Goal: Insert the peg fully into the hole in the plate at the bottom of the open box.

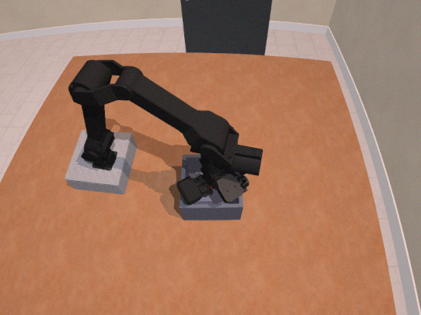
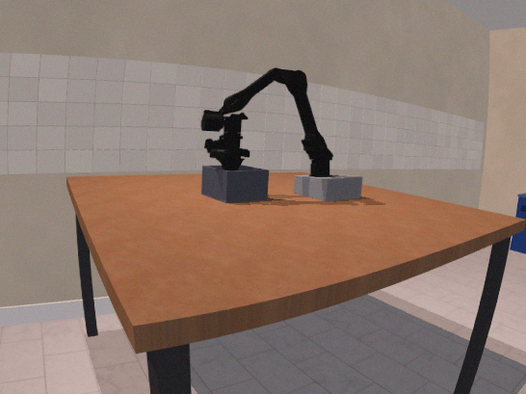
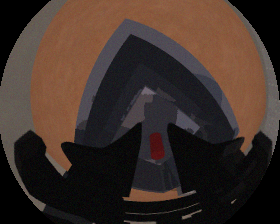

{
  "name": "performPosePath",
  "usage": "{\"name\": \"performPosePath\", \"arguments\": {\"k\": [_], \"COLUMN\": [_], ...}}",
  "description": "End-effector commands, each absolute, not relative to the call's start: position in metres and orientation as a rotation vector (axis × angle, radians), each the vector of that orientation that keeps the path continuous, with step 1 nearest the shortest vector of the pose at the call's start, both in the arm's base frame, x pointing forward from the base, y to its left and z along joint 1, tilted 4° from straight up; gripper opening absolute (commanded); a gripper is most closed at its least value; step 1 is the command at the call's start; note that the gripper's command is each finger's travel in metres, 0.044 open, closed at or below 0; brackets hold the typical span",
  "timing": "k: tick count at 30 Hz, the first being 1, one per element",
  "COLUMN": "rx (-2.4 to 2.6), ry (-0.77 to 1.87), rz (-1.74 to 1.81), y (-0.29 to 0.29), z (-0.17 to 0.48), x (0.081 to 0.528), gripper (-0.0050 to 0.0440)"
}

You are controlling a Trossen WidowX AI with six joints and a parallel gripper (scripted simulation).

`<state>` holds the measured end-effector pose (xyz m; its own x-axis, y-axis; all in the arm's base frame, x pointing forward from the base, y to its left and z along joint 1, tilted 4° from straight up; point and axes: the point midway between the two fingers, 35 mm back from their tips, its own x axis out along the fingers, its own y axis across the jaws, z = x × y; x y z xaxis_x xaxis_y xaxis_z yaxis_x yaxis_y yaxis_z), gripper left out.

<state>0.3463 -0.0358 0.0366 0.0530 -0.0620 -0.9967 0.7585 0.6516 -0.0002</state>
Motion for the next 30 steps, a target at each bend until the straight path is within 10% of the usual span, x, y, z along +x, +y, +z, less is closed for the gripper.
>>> {"name": "performPosePath", "arguments": {"k": [1, 22, 30], "rx": [0.634, 0.633, 0.632], "ry": [1.387, 1.398, 1.400], "rz": [-0.696, -0.700, -0.701], "y": [-0.036, -0.032, -0.031], "z": [0.040, 0.103, 0.114], "x": [0.347, 0.345, 0.343], "gripper": [0.0150, 0.0150, 0.0342]}}
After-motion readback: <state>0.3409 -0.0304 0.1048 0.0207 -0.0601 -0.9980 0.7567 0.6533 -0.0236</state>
